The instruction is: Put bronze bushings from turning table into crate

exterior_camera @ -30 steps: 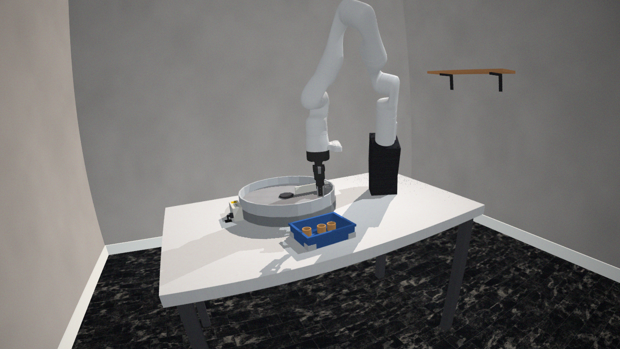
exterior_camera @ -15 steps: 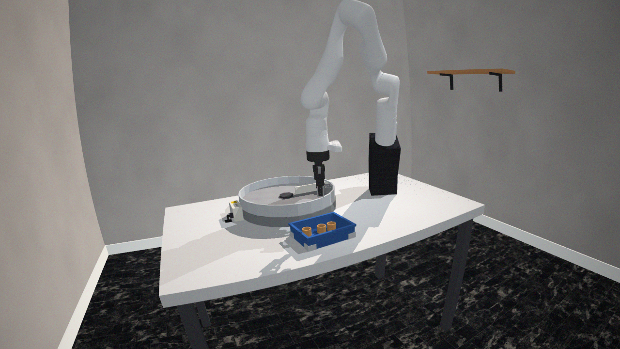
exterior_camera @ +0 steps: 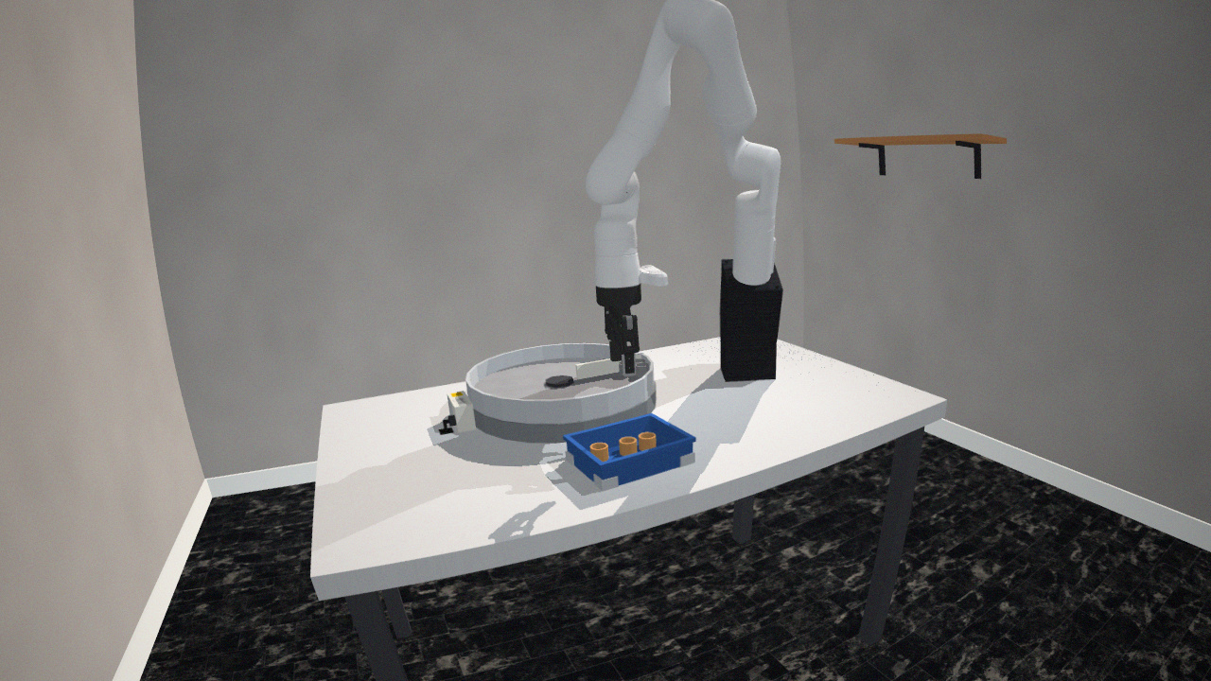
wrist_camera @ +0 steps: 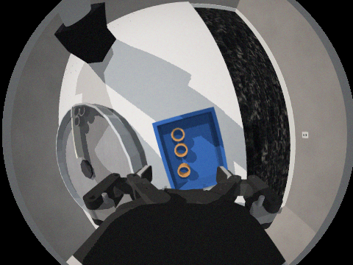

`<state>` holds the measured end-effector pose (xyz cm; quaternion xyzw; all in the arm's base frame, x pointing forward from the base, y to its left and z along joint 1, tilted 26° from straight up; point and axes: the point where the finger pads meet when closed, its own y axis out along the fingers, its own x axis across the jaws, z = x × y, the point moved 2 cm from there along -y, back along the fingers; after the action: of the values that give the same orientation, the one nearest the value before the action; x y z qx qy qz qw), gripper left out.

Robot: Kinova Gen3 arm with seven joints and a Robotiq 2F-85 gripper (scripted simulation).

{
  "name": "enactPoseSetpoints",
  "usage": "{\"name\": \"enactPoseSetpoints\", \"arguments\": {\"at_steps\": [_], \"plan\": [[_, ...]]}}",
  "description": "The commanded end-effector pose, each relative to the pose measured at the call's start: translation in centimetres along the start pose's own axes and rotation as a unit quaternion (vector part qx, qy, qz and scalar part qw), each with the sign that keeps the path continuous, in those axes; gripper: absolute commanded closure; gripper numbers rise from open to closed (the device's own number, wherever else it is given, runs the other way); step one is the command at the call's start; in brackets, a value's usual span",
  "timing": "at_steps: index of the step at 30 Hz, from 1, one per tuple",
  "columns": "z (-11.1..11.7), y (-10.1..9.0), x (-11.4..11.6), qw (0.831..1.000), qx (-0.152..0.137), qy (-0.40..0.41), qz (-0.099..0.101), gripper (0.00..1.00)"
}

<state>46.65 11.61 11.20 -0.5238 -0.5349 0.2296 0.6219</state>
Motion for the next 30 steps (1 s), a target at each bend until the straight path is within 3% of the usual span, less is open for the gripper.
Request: {"name": "enactPoseSetpoints", "arguments": {"at_steps": [1,4,9,30], "plan": [[-0.1,-0.1,0.1,1.000,-0.001,0.000,-0.001,0.00],[-0.1,-0.1,0.1,1.000,-0.001,0.000,-0.001,0.00],[-0.4,-1.7,0.0,0.995,-0.002,-0.098,-0.001,0.00],[-0.4,-1.6,0.0,0.995,-0.001,-0.098,-0.001,0.00]]}}
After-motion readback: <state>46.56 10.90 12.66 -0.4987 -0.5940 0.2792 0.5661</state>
